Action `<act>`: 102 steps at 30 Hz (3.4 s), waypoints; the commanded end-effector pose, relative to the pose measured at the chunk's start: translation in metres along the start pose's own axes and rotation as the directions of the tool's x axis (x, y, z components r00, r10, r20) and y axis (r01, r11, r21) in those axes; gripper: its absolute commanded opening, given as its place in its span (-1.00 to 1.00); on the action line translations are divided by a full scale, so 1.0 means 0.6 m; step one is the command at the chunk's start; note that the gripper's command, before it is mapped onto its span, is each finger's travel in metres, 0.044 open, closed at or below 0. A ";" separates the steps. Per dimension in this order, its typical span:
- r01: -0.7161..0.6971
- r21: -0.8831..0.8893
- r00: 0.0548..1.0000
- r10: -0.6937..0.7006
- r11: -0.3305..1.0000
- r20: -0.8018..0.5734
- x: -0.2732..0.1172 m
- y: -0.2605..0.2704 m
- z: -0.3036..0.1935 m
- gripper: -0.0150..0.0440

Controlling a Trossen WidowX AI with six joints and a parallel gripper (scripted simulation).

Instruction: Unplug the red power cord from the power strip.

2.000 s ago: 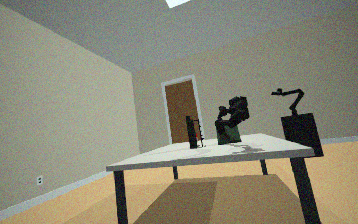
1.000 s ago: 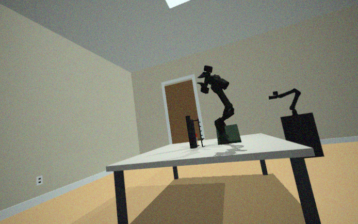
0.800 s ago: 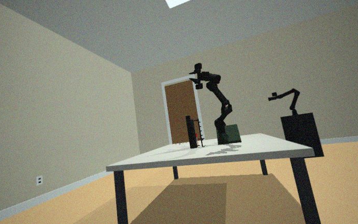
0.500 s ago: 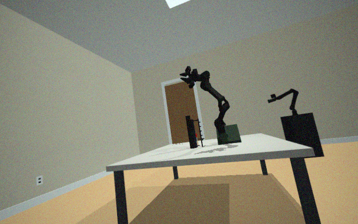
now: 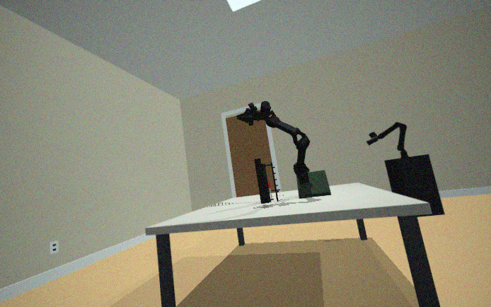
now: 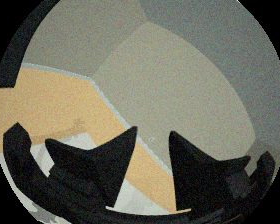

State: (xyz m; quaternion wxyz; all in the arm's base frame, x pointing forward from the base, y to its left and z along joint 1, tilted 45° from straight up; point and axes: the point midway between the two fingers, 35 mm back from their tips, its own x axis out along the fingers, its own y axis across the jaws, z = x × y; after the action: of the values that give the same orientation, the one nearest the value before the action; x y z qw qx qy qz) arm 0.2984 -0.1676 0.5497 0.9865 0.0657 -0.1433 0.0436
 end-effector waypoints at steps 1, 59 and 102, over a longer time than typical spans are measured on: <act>0.052 0.143 0.996 -0.041 0.988 -0.077 0.013 -0.039 -0.057 0.05; 0.871 -0.326 -0.054 0.588 -0.368 -0.807 -0.290 0.059 -0.824 0.05; 0.873 -0.324 -0.055 0.586 -0.365 -0.808 -0.281 0.083 -0.828 -0.49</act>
State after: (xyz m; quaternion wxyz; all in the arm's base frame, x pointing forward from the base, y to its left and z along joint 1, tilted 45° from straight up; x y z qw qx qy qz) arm 0.2700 -0.0548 0.0379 0.1986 0.7176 0.5771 -0.3355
